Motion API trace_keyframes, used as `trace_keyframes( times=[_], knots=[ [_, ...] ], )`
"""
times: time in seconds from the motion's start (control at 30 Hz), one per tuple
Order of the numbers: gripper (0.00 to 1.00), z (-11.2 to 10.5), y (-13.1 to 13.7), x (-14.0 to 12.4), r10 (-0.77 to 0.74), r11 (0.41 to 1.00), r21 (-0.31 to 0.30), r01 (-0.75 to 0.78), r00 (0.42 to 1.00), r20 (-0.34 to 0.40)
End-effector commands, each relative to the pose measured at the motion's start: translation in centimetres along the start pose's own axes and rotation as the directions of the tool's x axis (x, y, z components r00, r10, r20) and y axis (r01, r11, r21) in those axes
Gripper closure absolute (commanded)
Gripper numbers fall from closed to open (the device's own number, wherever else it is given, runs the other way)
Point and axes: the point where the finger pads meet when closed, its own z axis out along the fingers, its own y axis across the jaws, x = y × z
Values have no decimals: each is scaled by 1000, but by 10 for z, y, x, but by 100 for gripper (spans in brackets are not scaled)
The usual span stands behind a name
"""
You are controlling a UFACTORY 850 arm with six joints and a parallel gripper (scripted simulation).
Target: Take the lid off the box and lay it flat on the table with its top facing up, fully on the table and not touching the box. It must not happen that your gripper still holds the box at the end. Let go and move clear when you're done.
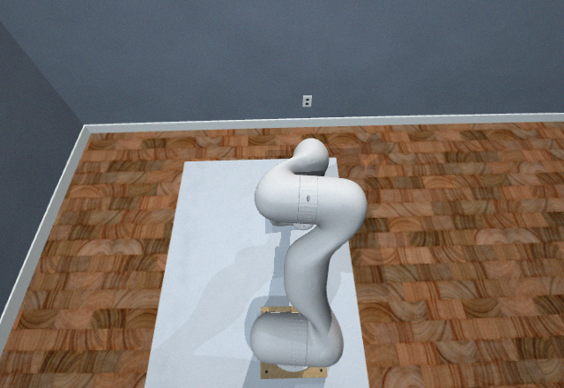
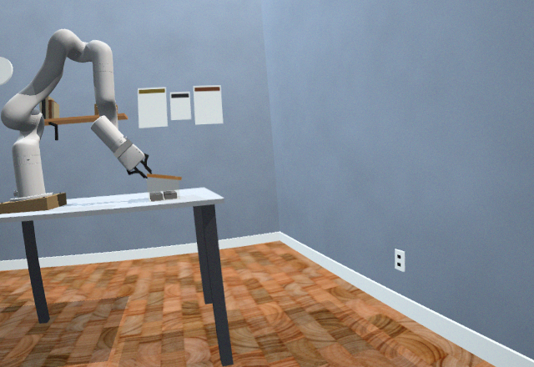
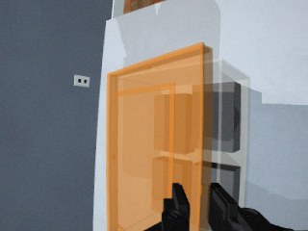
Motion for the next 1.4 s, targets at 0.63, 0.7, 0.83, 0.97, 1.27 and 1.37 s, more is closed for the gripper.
trace_keyframes(
  times=[0.63, 0.7, 0.83, 0.97, 1.27, 1.37],
  knots=[
    [100, 1, -3, 0, 0, 1000, 2, 0, 1000, 0],
    [100, 1, -3, 0, 0, 1000, 2, 0, 1000, 0],
    [100, 1, -3, 0, 0, 1000, 2, 0, 1000, 0],
    [100, -1, -6, 0, 0, 1000, 2, 0, 1000, 0],
    [100, -10, -18, 0, 0, 1000, 2, 0, 1000, 0],
    [100, -11, -19, 0, 0, 1000, 2, 0, 1000, 0]
  ],
)
